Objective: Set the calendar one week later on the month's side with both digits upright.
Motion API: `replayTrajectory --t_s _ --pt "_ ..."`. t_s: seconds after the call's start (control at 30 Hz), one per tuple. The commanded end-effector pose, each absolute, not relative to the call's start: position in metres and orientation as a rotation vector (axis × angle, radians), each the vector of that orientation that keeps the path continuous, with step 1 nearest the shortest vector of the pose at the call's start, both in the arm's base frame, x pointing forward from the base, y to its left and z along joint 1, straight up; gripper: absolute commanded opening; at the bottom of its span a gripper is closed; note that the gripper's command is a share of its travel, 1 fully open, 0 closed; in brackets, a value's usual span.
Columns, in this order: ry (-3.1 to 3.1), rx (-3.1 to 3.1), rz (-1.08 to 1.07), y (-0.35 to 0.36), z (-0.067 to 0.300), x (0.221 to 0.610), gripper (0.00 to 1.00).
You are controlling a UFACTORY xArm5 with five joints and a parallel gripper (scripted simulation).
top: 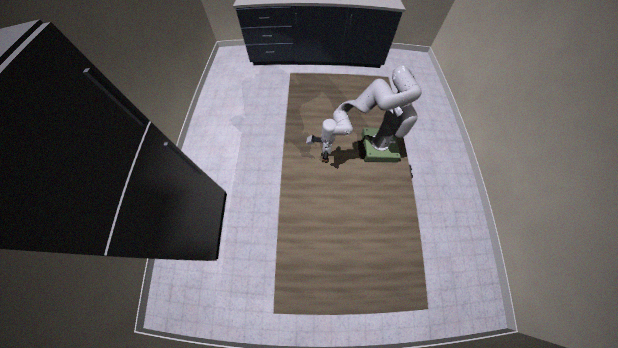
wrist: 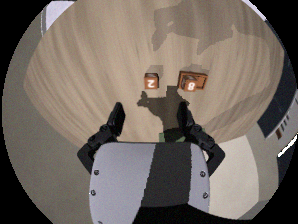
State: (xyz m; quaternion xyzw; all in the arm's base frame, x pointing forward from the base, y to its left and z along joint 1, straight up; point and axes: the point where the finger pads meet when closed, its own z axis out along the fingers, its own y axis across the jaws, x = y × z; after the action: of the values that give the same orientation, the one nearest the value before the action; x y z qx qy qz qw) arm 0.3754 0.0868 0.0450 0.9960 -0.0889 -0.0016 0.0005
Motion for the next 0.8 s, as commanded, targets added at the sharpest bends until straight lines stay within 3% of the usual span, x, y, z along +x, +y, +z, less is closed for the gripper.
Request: replayTrajectory --t_s 0.0,0.77 --pt "-0.279 3.129 0.001 0.0871 0.0462 0.3768 1.00" --pt "-0.623 3.079 0.001 0.0806 0.0461 0.3763 1.00"
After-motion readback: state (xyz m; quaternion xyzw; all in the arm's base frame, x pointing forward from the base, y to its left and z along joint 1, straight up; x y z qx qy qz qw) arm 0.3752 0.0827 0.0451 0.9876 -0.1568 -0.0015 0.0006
